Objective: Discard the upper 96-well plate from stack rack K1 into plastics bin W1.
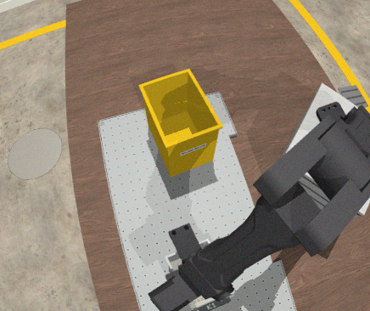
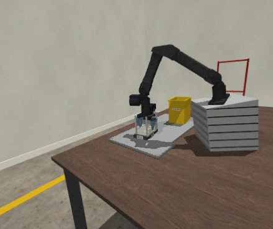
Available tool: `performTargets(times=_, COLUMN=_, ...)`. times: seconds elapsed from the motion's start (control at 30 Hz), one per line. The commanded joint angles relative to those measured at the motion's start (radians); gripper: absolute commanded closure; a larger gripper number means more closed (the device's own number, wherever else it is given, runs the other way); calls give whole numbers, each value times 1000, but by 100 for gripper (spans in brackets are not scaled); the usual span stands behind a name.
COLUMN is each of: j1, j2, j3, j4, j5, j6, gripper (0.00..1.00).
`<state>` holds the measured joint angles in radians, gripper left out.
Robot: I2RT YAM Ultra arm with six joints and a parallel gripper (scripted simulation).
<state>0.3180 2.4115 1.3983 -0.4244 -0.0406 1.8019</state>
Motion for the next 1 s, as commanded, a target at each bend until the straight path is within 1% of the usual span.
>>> performTargets(times=0.0, j1=0, j2=-7, j3=4, j4=1, j5=0, j6=0, gripper=100)
performTargets(times=0.27, j1=0, j2=-7, j3=4, j4=1, j5=0, j6=0, gripper=100)
performTargets(times=0.97, j1=-3, j2=-98, j3=-13, j4=-74, j5=-1, j6=-3, gripper=100)
